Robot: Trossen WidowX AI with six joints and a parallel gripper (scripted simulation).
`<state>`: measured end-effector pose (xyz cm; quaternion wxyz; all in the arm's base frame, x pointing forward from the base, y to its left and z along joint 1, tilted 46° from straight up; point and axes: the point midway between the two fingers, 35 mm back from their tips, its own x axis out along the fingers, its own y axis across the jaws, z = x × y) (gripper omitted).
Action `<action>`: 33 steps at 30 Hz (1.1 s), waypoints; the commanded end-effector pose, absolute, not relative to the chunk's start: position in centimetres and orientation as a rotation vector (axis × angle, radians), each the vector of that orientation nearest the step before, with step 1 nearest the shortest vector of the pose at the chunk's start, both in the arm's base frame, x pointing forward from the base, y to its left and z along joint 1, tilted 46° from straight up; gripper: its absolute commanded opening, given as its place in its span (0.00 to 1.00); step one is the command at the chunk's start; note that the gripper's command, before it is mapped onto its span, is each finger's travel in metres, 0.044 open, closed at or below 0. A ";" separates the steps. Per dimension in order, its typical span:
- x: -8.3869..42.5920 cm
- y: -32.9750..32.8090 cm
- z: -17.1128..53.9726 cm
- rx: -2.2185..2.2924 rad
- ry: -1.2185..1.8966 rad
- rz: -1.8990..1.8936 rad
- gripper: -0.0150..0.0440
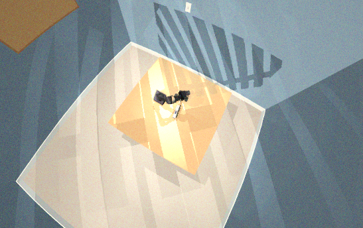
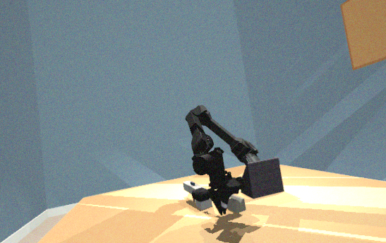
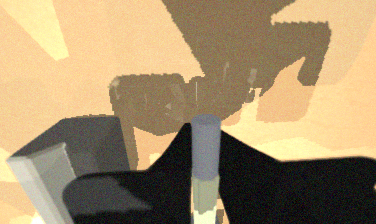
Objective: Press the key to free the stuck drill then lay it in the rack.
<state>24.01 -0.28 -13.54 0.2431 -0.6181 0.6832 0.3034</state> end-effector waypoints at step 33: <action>23.6 1.4 -13.6 -1.685 1.869 0.831 0.25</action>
